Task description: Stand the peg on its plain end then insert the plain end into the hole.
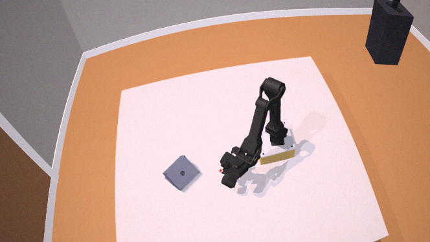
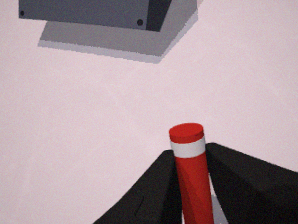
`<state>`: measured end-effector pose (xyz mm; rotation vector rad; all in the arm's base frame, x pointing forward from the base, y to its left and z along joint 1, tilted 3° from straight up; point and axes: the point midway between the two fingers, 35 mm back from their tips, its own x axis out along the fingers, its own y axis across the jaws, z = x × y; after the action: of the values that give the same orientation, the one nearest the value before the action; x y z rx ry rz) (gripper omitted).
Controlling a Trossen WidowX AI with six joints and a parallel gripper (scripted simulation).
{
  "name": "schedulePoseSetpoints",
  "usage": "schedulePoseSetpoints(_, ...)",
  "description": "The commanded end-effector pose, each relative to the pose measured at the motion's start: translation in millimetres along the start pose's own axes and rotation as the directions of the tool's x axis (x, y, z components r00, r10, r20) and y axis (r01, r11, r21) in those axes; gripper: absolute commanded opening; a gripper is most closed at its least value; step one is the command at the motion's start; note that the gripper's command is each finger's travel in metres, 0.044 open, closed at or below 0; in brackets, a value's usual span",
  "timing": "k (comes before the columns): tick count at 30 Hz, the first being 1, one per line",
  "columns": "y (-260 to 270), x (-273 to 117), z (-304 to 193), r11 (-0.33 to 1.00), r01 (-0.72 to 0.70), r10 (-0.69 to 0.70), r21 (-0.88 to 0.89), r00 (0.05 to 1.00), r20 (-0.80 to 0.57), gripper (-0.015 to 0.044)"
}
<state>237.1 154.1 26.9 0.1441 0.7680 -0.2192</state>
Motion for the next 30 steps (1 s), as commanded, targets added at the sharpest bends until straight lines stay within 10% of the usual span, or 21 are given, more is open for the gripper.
schedulePoseSetpoints(1, -2, -3, -2, 1.0, 0.003, -0.003, -0.001, 0.999, 0.038, 0.0049)
schedulePoseSetpoints(30, -2, -19, -9, 1.0, 0.003, -0.003, -0.002, 0.959, 0.283, 0.0049)
